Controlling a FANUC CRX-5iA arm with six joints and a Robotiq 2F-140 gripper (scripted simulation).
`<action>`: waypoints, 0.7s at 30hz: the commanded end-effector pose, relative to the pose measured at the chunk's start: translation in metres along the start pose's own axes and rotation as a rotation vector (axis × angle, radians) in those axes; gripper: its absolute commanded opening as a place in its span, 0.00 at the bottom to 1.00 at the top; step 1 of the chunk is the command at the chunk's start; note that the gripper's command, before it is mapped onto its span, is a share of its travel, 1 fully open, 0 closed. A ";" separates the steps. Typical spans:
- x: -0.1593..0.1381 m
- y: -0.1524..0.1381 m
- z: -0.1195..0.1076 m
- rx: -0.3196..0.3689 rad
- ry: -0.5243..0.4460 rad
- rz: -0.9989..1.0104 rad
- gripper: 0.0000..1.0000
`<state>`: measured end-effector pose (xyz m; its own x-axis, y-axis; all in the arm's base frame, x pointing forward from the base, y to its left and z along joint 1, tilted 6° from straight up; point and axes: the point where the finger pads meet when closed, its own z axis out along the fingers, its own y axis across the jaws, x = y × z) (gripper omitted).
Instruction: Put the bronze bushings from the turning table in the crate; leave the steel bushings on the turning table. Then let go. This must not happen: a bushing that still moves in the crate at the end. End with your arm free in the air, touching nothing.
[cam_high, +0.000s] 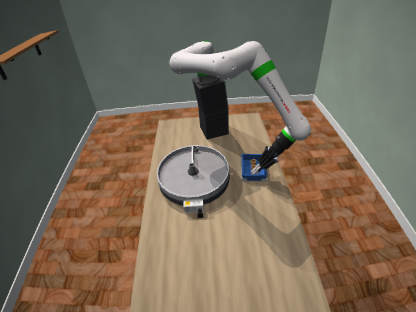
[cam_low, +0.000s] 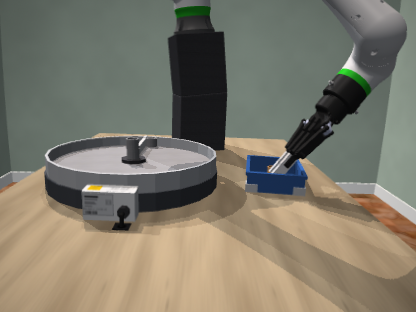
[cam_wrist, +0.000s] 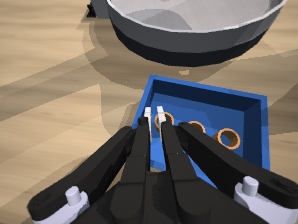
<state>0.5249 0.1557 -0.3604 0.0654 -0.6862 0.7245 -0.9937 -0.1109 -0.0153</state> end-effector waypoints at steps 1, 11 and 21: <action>0.004 0.000 -0.005 0.000 0.000 0.000 0.07; 0.024 0.000 -0.029 0.000 0.000 0.000 0.07; 0.052 -0.001 -0.062 0.000 0.000 0.000 0.07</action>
<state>0.5236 0.1637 -0.2885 0.0653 -0.6860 0.7246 -0.9937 -0.1108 -0.0153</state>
